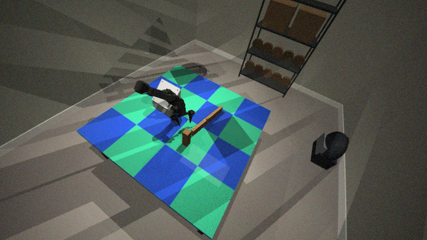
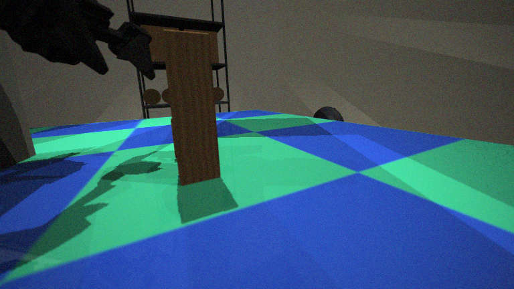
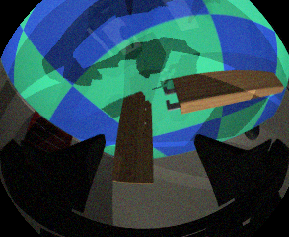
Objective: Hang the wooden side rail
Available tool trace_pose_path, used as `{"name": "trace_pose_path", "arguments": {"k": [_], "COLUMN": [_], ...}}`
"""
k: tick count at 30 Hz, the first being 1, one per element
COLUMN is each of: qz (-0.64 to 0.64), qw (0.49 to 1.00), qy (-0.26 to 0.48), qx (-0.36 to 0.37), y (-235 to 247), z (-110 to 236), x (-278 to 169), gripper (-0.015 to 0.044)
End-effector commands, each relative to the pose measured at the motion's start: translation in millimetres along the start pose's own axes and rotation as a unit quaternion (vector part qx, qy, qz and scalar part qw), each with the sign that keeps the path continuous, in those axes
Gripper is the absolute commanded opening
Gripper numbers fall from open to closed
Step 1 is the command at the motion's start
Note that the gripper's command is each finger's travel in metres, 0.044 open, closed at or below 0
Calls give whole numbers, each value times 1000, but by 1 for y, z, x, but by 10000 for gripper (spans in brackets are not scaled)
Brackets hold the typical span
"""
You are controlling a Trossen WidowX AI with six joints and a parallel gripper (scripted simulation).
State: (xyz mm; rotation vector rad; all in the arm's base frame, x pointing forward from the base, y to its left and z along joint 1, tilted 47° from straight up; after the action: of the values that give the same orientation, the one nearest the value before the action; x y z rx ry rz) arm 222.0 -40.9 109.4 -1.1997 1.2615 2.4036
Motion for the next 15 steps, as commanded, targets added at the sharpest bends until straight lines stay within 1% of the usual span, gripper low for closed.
{"name": "trace_pose_path", "arguments": {"k": [1,12,13,15], "qz": [-7,-7,1,62], "qw": [1000,1000,1000,998], "qy": [1,1,1,-4], "qx": [3,3,-1,-25], "y": [1,1,0,-9], "z": [0,0,0,2], "x": [-1,-1,0,3], "gripper": [440,440,440,440]}}
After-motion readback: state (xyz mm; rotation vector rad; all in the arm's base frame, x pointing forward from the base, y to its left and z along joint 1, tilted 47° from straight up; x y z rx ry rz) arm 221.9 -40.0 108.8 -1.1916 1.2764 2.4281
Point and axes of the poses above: the point midway between the two fingers, 35 mm back from their tips, its own z axis back along the fingers, its own y axis across the jaws, x = y × z, the point moved 7 cm from there along z, back along the fingers, and after that the axes turned 1 degree about -z, right-handed, at the moved point
